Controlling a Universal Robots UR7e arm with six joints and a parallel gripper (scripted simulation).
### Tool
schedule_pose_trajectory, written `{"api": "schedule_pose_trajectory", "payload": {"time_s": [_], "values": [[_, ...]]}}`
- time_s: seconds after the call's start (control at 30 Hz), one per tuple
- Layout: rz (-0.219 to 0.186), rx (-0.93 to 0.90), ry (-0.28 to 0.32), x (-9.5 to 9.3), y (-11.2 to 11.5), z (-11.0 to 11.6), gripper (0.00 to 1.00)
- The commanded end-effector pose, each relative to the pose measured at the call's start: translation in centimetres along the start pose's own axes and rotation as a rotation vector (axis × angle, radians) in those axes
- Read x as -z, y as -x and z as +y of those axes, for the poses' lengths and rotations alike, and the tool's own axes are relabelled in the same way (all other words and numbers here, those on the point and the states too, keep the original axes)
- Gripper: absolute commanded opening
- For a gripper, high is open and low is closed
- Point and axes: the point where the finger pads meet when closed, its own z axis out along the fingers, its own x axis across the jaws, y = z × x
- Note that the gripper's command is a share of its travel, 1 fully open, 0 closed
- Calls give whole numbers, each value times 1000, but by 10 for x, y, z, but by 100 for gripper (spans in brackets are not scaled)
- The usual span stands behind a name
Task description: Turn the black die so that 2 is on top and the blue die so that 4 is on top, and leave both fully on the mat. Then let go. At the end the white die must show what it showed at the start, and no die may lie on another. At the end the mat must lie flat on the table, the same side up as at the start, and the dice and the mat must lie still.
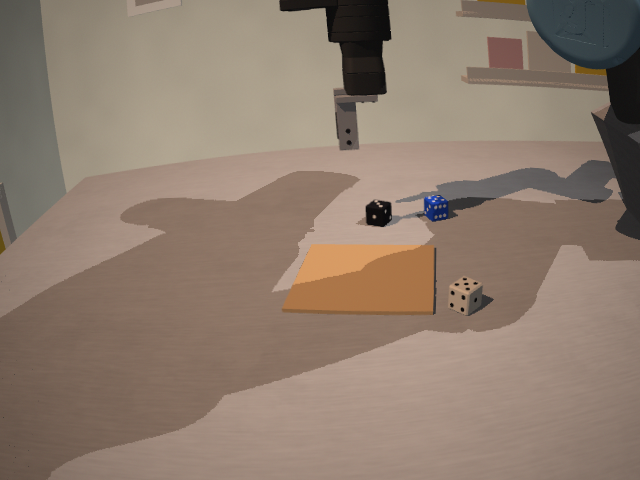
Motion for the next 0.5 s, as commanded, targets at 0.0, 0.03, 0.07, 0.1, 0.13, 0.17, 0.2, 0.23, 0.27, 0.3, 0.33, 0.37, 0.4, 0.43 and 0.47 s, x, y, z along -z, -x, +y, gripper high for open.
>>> {"api": "schedule_pose_trajectory", "payload": {"time_s": [0.0,0.03,0.07,0.1,0.13,0.17,0.2,0.23,0.27,0.3,0.33,0.37,0.4,0.43,0.47], "values": [[0,1,-1,0,6,1,100],[0,1,-1,0,8,2,100],[0,1,-1,0,10,3,100],[0,1,-1,0,13,3,100],[0,1,-1,0,15,4,100],[0,1,-1,0,17,4,100],[0,1,-1,0,20,5,100],[0,1,-1,0,23,6,100],[0,1,-1,0,23,6,100],[0,1,-1,0,23,6,100],[0,1,-1,0,25,7,100],[0,1,-1,0,28,7,100],[0,1,-1,0,31,8,100],[0,1,-1,0,34,9,100],[0,1,-1,0,37,10,100]]}}
